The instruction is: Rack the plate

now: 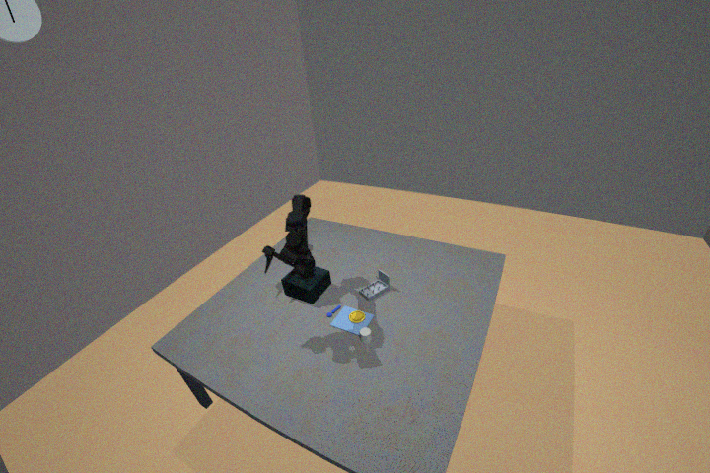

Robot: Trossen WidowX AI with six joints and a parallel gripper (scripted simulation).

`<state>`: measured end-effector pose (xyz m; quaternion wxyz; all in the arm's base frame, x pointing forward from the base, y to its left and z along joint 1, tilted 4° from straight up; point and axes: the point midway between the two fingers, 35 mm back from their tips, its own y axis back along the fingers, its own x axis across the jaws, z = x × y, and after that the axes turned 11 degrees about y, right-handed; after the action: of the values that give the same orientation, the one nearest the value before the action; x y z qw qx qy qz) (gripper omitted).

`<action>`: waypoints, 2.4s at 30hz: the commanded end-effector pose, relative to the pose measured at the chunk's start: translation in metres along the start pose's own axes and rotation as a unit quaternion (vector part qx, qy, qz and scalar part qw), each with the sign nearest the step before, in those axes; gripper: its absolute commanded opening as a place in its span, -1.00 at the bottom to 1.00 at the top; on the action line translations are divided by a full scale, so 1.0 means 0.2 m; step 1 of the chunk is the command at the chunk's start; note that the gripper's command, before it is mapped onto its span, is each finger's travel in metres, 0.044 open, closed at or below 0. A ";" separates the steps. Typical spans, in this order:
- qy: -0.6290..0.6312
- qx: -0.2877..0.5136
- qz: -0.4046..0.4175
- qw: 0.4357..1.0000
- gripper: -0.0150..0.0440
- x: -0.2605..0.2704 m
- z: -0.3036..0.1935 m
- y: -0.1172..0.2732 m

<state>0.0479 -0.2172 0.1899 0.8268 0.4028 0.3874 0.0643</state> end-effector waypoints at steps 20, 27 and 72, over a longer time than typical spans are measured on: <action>0.275 -0.041 0.242 0.929 0.86 0.86 0.38 0.01; 0.344 -0.041 0.304 0.888 0.86 1.16 0.39 0.07; 0.452 -0.017 0.404 0.795 0.86 1.86 0.15 0.04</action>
<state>0.3303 -0.0773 -0.0025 0.4686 0.4300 0.5172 0.5727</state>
